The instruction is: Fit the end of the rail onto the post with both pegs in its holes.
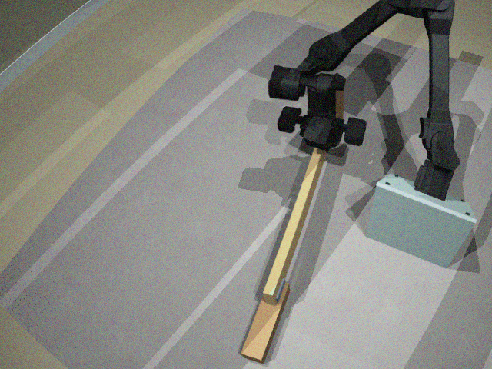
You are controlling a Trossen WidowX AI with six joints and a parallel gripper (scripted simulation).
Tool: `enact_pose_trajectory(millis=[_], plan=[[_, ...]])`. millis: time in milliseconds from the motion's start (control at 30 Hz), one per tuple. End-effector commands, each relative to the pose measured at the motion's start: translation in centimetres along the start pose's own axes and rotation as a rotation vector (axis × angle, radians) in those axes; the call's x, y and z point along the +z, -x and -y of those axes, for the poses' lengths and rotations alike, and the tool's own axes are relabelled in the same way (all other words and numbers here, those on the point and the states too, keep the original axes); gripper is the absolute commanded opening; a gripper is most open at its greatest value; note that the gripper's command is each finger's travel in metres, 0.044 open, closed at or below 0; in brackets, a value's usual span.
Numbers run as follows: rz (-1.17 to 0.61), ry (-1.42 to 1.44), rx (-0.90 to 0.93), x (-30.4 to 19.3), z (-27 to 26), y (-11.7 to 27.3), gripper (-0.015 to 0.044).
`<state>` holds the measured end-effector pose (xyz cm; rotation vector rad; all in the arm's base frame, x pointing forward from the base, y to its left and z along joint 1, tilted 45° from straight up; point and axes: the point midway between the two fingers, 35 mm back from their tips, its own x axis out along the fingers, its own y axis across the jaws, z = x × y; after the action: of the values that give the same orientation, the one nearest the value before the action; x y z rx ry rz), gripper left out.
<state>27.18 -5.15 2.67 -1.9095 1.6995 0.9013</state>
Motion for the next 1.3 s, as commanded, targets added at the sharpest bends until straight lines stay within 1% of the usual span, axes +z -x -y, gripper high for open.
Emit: enact_pose_trajectory(millis=[0,633,1267], plan=[[-0.001,0.002,-0.002,-0.18,0.02,0.15,0.0000],[-0.001,0.002,-0.002,-0.73,0.05,0.13,0.0000],[-0.001,0.002,-0.002,-0.20,0.07,0.05,0.0000]])
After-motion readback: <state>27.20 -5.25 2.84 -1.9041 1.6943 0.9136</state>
